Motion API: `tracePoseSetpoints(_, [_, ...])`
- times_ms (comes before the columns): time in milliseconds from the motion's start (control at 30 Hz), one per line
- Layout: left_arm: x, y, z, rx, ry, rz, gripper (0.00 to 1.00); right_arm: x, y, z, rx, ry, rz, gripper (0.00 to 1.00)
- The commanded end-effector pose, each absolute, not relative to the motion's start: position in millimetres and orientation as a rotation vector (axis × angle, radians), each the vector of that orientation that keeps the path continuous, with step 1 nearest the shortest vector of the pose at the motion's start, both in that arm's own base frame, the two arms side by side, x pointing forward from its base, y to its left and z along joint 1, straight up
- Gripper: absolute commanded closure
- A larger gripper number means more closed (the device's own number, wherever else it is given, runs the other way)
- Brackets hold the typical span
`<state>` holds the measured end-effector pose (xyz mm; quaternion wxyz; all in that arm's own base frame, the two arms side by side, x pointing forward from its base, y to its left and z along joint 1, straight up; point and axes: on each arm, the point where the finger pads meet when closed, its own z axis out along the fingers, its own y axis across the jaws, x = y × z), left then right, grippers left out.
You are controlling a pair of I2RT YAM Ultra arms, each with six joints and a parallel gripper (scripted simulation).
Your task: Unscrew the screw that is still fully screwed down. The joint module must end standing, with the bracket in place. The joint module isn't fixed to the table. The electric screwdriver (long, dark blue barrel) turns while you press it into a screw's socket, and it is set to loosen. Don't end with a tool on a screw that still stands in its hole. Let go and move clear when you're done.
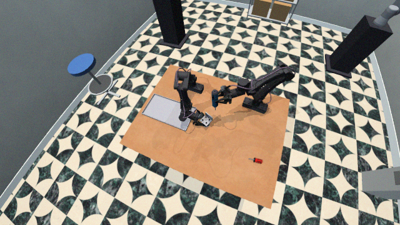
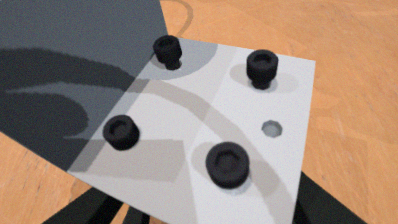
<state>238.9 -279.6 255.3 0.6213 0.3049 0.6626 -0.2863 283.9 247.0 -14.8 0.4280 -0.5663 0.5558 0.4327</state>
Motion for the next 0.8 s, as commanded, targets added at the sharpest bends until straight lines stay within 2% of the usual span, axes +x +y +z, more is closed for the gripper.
tracePoseSetpoints(0, [249.2,-286.0,314.2,0.627,1.357,-0.693,0.58,286.8,248.7,-9.2,-1.418,1.366,1.077,0.41])
tracePoseSetpoints(767, [263.4,-302.2,314.0,0.627,1.357,-0.693,0.58,286.8,248.7,-9.2,-1.418,1.366,1.077,0.41])
